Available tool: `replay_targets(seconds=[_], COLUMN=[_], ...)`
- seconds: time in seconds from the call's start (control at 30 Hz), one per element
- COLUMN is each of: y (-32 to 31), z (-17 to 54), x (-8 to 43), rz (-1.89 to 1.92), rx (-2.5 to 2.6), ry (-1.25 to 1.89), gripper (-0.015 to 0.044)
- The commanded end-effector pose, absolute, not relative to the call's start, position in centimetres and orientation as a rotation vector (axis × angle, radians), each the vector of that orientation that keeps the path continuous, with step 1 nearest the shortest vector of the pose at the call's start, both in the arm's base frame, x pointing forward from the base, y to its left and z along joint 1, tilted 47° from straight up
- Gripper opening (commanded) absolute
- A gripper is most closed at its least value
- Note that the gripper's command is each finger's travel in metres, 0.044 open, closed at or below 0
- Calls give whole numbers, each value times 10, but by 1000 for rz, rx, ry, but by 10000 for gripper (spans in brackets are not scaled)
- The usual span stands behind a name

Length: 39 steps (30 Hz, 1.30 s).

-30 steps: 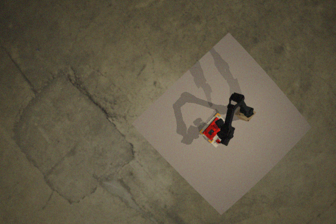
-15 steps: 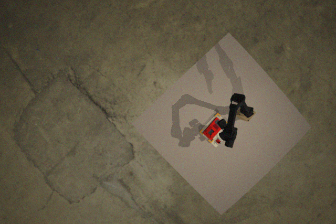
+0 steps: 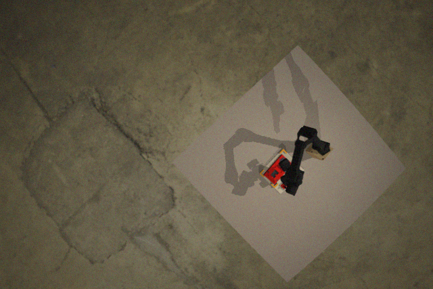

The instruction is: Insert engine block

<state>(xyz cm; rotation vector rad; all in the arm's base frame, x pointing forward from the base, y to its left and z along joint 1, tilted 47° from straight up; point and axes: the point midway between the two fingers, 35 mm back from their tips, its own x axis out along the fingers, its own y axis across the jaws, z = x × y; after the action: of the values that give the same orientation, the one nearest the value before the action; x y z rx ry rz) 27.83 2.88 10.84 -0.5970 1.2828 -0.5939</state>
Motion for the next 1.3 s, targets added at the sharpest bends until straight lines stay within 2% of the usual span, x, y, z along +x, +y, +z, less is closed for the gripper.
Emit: replay_targets(seconds=[0.0, 0.33, 0.97, 1.27], y=[26, 26, 19, 7], z=[105, 105, 95, 80], x=[283, 275, 259, 263], rz=[-585, -538, -311, -308], rx=[-609, -635, -733, -737], ry=[1276, 1167, 611, 589], gripper=[0, 0, 0, 0])
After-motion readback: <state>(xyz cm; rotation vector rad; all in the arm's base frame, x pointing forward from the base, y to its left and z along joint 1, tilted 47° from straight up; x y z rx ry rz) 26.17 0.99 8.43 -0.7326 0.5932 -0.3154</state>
